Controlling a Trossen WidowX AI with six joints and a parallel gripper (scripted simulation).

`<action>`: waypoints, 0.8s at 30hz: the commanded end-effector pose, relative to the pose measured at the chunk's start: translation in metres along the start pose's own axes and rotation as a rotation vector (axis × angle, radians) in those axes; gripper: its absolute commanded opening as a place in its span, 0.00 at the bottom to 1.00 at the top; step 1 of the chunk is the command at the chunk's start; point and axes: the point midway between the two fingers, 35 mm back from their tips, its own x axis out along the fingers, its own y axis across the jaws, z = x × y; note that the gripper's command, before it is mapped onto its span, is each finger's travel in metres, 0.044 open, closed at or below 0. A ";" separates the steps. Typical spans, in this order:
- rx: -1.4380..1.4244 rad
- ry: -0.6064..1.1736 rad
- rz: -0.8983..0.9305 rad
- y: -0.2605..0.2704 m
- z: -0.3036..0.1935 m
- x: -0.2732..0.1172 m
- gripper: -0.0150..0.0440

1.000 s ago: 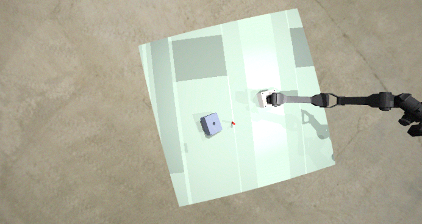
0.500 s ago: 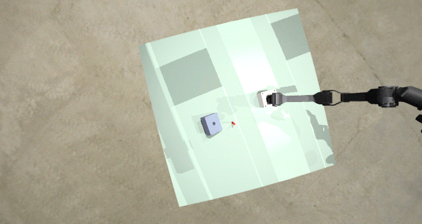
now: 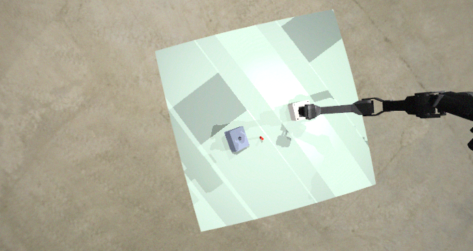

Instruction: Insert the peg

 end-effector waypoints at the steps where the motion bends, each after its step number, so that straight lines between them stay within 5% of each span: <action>1: 0.089 0.138 0.028 0.020 -0.065 -0.003 1.00; 24: 0.517 0.812 0.251 0.189 -0.305 -0.097 1.00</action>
